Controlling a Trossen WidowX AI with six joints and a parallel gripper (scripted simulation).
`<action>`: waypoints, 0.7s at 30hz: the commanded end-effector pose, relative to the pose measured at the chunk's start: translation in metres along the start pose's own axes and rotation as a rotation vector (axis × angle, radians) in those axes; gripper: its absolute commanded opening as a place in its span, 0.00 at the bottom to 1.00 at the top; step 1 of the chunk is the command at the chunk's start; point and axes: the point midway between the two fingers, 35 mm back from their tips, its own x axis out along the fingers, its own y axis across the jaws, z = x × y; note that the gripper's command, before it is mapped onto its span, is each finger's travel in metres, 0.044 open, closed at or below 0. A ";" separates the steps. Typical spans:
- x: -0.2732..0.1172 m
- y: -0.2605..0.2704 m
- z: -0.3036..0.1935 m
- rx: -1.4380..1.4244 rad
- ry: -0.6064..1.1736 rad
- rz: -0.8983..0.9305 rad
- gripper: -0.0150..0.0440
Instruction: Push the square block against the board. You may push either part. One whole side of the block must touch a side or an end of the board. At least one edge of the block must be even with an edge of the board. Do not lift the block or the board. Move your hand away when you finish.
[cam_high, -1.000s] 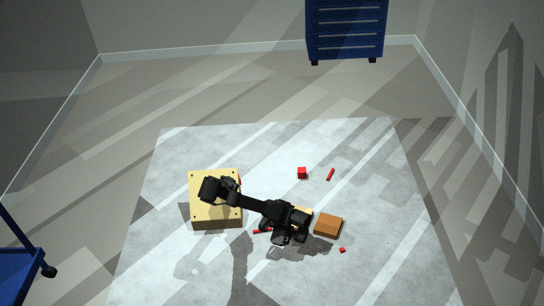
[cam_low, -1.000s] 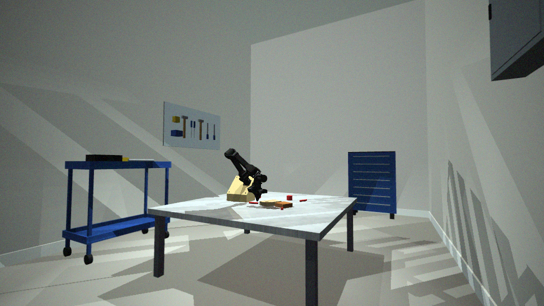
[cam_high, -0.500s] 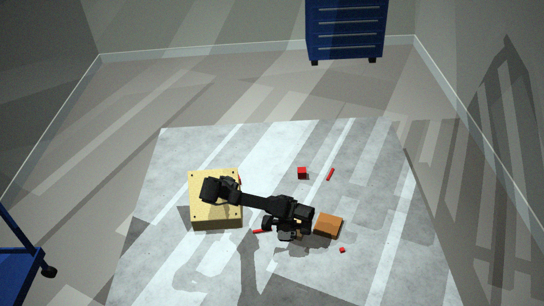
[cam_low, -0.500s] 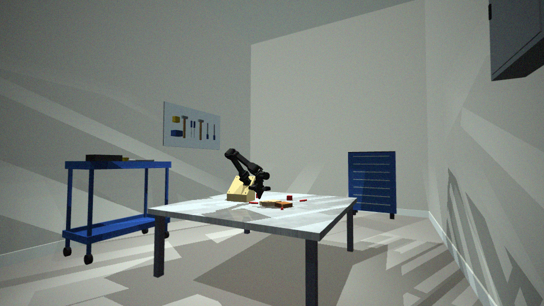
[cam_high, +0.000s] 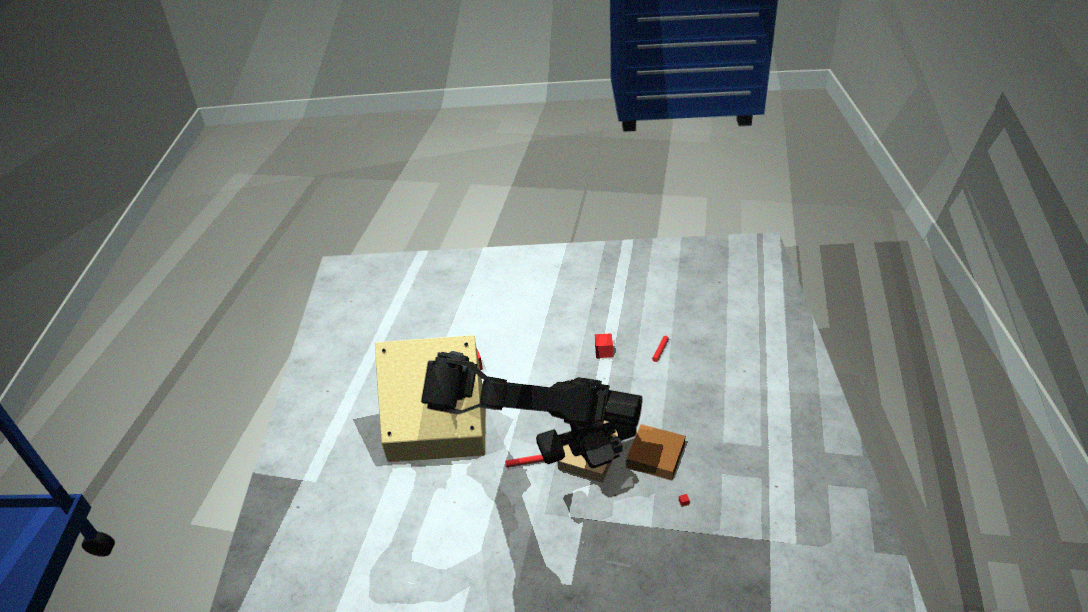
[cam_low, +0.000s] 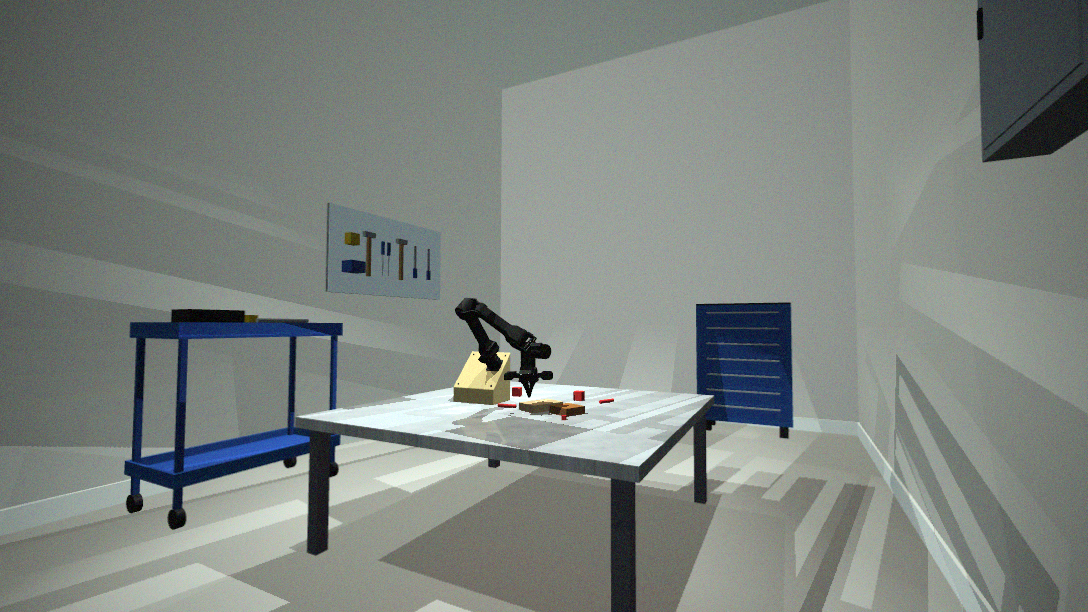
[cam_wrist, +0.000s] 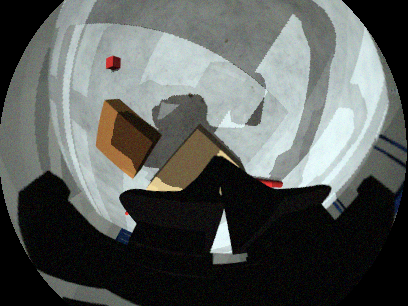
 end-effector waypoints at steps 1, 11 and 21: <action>0.000 0.009 -0.007 -0.136 0.007 0.001 0.25; 0.001 0.028 -0.025 -0.481 0.015 -0.001 0.25; 0.002 0.046 -0.043 -0.828 0.018 -0.001 0.25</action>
